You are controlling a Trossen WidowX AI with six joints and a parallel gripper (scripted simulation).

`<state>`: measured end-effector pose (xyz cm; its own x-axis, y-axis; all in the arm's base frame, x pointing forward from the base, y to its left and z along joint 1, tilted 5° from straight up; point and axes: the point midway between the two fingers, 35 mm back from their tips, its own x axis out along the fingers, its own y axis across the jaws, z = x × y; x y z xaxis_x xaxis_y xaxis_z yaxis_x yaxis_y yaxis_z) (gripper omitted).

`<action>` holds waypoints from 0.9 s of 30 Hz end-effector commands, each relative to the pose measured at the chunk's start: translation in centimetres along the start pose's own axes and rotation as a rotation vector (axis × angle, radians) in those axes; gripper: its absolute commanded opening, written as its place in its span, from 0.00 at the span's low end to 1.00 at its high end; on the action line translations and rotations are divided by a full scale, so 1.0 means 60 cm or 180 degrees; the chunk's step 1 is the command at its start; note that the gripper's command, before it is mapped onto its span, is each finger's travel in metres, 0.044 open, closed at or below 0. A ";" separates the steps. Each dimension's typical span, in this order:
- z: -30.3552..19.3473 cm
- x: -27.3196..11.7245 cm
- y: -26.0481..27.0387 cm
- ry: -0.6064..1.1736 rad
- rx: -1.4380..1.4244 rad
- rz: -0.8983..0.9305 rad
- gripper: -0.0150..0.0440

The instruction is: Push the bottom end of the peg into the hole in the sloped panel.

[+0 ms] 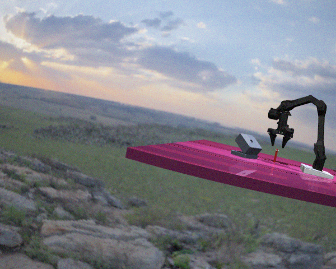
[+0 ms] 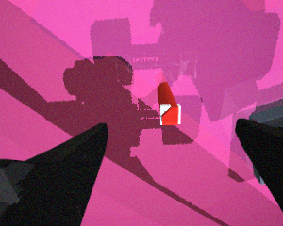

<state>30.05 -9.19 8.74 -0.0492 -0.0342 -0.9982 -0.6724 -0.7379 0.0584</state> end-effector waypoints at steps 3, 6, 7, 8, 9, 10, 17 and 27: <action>0.000 0.017 -0.002 -0.0014 -0.0017 -0.0013 1.00; 0.000 0.025 -0.002 -0.0014 -0.0017 -0.0013 1.00; 0.000 0.027 -0.002 -0.0014 -0.0017 -0.0013 1.00; 0.000 0.030 -0.002 -0.0014 -0.0017 -0.0013 1.00; 0.000 0.033 -0.002 -0.0014 -0.0017 -0.0013 1.00; 0.000 0.036 -0.002 -0.0014 -0.0017 -0.0013 1.00; 0.000 0.055 -0.003 -0.0014 -0.0017 -0.0012 1.00; 0.002 0.081 -0.002 -0.0015 -0.0017 -0.0012 1.00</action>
<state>29.90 -9.26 4.36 -0.0497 -0.0339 -0.9982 -0.6717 -0.7385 0.0585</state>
